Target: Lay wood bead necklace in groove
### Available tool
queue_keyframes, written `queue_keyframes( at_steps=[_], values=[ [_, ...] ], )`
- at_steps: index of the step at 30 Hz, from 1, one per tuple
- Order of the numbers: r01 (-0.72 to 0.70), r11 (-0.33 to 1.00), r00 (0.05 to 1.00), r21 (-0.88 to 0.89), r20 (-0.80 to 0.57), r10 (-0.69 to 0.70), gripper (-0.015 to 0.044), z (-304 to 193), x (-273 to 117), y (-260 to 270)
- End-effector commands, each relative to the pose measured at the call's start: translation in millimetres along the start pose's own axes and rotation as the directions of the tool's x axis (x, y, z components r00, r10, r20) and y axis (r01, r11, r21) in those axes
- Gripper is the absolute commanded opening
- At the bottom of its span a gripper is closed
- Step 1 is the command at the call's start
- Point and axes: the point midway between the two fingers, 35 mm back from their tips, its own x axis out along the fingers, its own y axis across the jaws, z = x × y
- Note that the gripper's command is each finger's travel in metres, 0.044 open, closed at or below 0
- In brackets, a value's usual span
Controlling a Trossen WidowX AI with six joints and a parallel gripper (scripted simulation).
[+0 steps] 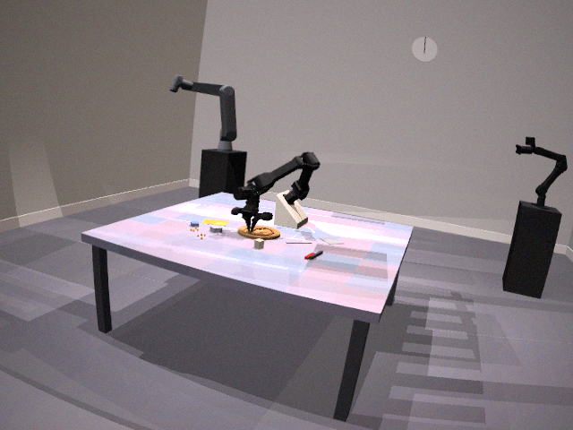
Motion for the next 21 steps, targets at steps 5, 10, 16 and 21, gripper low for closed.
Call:
queue_keyframes(
  at_steps=[5,10,16,21],
  values=[
    [0.000,1.000,1.000,0.000,0.001,0.000,0.0000,0.2,-0.2,0.1],
    [0.000,1.000,1.000,0.000,0.000,0.000,0.0000,0.0,-0.7,0.1],
    [-0.005,1.000,1.000,0.007,-0.003,0.005,0.0000,-1.6,-6.0,0.4],
    [-0.005,1.000,1.000,0.006,-0.003,0.005,0.0000,2.8,-6.1,-5.9]
  ],
)
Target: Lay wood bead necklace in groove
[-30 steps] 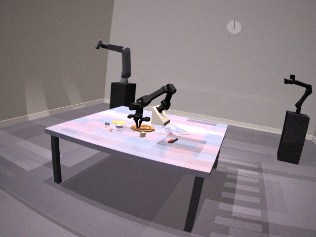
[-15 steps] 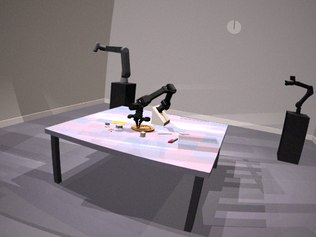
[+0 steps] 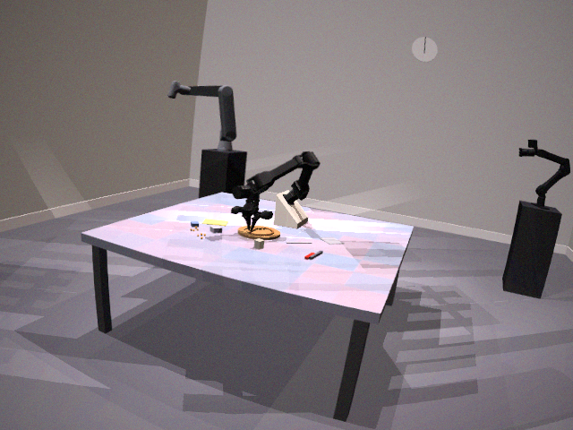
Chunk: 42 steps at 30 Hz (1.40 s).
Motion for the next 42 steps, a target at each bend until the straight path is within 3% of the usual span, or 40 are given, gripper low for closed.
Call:
queue_keyframes(
  at_steps=[1,18,35,42],
  values=[
    [0.001,1.000,1.000,-0.004,0.003,-0.001,0.0000,5.4,-0.6,-7.3],
    [0.001,1.000,1.000,-0.004,0.003,-0.001,0.0000,6.5,7.5,-8.9],
    [0.000,1.000,1.000,-0.003,0.003,0.000,0.0440,6.4,3.1,-8.4],
    [0.001,1.000,1.000,-0.004,0.003,-0.001,0.0440,6.4,-0.6,-8.4]
  ],
)
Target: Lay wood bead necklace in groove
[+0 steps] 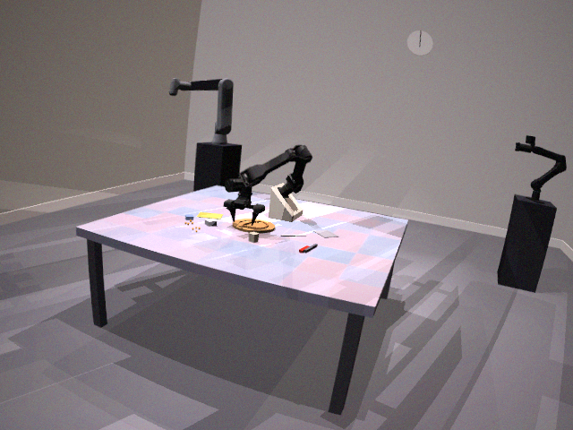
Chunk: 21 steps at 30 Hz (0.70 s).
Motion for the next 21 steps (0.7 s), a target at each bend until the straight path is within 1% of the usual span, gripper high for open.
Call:
queue_keyframes(
  at_steps=[1,14,16,19,21],
  values=[
    [0.003,1.000,1.000,-0.005,0.000,-0.003,0.0440,0.6,-1.2,-0.1],
    [0.003,1.000,1.000,-0.005,0.000,-0.003,0.0440,0.6,-1.2,-0.1],
    [0.003,0.999,1.000,0.038,0.000,-0.003,0.0387,-0.7,-5.4,0.1],
    [0.004,0.973,1.000,0.233,0.000,-0.004,0.0309,-6.9,-24.1,1.6],
    [0.004,0.949,1.000,0.315,0.000,-0.004,0.0256,-9.9,-32.2,2.4]
  ],
)
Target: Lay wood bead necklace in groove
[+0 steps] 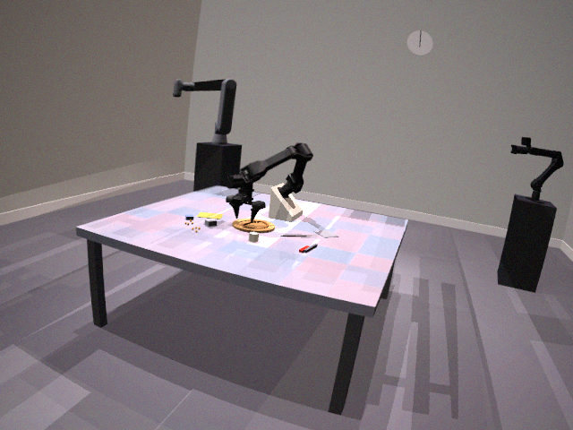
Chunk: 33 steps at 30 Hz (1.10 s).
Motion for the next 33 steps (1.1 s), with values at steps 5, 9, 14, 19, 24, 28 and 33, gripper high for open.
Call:
queue_keyframes(
  at_steps=[5,9,14,19,24,28,33],
  values=[
    [0.003,0.992,1.000,0.126,0.011,-0.005,0.0125,-3.5,-16.4,-0.1],
    [0.003,0.992,1.000,0.126,0.011,-0.005,0.0120,-3.2,-7.7,-0.2],
    [0.006,0.993,1.000,0.116,0.023,-0.009,0.0120,0.2,-8.0,-0.2],
    [0.005,0.993,1.000,0.117,0.022,-0.008,0.0120,-0.1,-4.2,-0.2],
    [0.005,0.993,1.000,0.120,0.019,-0.007,0.0120,-0.7,3.8,-0.2],
    [0.004,0.993,1.000,0.122,0.017,-0.006,0.0120,-1.3,10.3,-0.2],
    [0.003,0.992,1.000,0.124,0.013,-0.004,0.0120,-2.3,18.3,-0.1]
  ],
)
